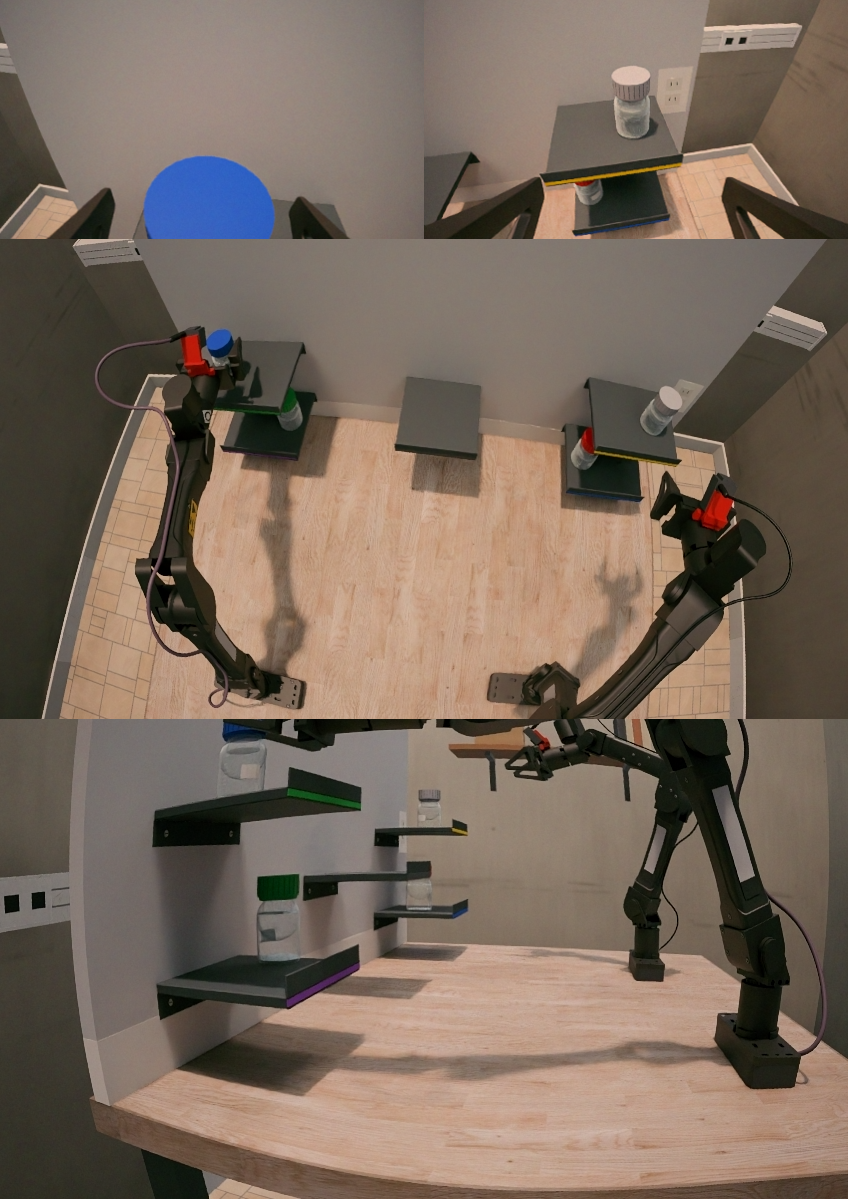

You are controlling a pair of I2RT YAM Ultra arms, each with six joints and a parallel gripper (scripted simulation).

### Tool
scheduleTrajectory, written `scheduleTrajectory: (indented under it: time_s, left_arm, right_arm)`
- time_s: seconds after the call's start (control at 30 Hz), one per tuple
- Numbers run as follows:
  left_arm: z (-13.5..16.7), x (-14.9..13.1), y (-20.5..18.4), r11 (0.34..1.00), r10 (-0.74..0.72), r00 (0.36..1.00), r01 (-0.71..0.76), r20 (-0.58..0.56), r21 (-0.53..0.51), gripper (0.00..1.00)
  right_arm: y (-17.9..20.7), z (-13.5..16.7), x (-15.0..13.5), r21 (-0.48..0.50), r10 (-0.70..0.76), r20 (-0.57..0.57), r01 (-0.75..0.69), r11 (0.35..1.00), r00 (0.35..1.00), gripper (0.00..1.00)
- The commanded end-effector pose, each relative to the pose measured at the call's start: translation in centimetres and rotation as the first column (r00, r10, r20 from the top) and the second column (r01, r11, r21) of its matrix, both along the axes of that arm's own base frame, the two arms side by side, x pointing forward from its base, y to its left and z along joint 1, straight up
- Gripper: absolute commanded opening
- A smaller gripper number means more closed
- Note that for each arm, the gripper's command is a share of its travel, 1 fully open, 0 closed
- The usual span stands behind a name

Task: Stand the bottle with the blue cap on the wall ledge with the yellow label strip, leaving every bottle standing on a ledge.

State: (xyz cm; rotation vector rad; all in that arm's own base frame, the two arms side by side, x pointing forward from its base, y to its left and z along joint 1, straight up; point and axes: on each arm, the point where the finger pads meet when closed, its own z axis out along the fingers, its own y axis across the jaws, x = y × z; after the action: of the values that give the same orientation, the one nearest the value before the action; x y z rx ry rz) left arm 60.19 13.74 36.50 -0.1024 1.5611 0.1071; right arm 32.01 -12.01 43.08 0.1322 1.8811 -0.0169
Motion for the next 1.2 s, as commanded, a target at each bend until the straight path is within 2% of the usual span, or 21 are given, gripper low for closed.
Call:
scheduleTrajectory:
  time_s: [0.0, 0.03, 0.1, 0.13, 0.17, 0.3, 0.33, 0.4, 0.43, 0.5, 0.7, 0.77, 0.83, 0.9, 1.03, 1.17]
  left_arm:
    - [0.8, 0.2, -0.3, 1.0, -0.001, 1.0, 0.001, 0.004, -0.005, 0.94]
    - [0.8, 0.2, -0.3, 1.0, -0.001, 1.0, 0.001, 0.004, -0.005, 0.94]
    - [0.8, 0.2, -0.3, 1.0, -0.001, 1.0, 0.001, 0.004, -0.004, 0.72]
    - [0.8, 0.2, -0.3, 1.0, -0.001, 1.0, 0.001, 0.004, -0.004, 0.72]
    - [0.8, 0.2, -0.3, 1.0, -0.001, 1.0, 0.001, 0.004, -0.004, 0.68]
    - [0.8, 0.2, -0.3, 1.0, -0.001, 1.0, 0.001, 0.004, -0.004, 0.68]
    - [1.2, 0.0, -0.1, 1.0, -0.001, 1.0, 0.001, 0.015, 0.002, 0.64]
    - [1.2, 0.0, -0.1, 1.0, -0.001, 1.0, 0.001, 0.015, 0.002, 0.64]
    - [1.2, 0.0, -0.1, 1.0, -0.001, 1.0, 0.001, 0.015, 0.002, 0.6]
    - [1.2, 0.0, -0.1, 1.0, -0.001, 1.0, 0.001, 0.015, 0.002, 0.6]
    - [1.2, -0.1, -0.1, 1.0, -0.001, 1.0, 0.001, 0.014, 0.002, 0.51]
    - [1.2, -0.1, -0.1, 1.0, -0.001, 1.0, 0.001, 0.014, 0.002, 0.28]
    - [1.2, -0.1, -0.1, 1.0, -0.001, 1.0, 0.001, 0.014, 0.002, 0.28]
    - [1.2, -0.1, -0.1, 1.0, -0.001, 1.0, 0.001, 0.014, 0.002, 0.06]
    - [2.1, -0.2, -0.1, 1.0, -0.001, 1.0, 0.001, 0.013, 0.002, 0.5]
    - [3.9, 0.0, 0.0, 1.0, -0.001, 1.0, 0.001, 0.004, -0.001, 0.5]
  right_arm:
    - [0.0, 1.5, -0.2, -0.024, 0.006, 0.029, -0.005, 1.0, 1.0, 1.0]
    - [0.0, 1.5, -0.2, -0.024, 0.006, 0.029, -0.005, 1.0, 1.0, 1.0]
    - [0.0, 1.5, -0.2, -0.024, 0.006, 0.029, -0.005, 1.0, 1.0, 1.0]
    - [0.0, 1.5, -0.2, -0.024, 0.006, 0.029, -0.005, 1.0, 1.0, 1.0]
    - [0.0, 1.5, -0.2, -0.024, 0.006, 0.029, -0.005, 1.0, 1.0, 1.0]
    - [0.0, 1.5, -0.2, -0.024, 0.006, 0.029, -0.005, 1.0, 1.0, 1.0]
    - [0.0, 1.5, -0.2, -0.024, 0.006, 0.029, -0.005, 1.0, 1.0, 1.0]
    - [0.2, 1.1, -0.2, -0.02, 0.012, 0.024, -0.012, 1.0, 1.0, 1.0]
    - [0.2, 1.1, -0.2, -0.02, 0.012, 0.024, -0.012, 1.0, 1.0, 1.0]
    - [0.2, 1.1, -0.2, -0.02, 0.012, 0.024, -0.012, 1.0, 1.0, 1.0]
    - [0.2, 1.1, -0.2, -0.02, 0.012, 0.024, -0.012, 1.0, 1.0, 1.0]
    - [0.2, 1.1, -0.2, -0.02, 0.012, 0.024, -0.012, 1.0, 1.0, 1.0]
    - [0.2, 1.1, -0.2, -0.02, 0.012, 0.024, -0.012, 1.0, 1.0, 1.0]
    - [0.2, 1.1, -0.2, -0.02, 0.012, 0.024, -0.012, 1.0, 1.0, 1.0]
    - [0.2, 1.1, -0.2, -0.02, 0.012, 0.024, -0.012, 1.0, 1.0, 1.0]
    - [0.2, 1.1, -0.2, -0.02, 0.012, 0.024, -0.012, 1.0, 1.0, 1.0]
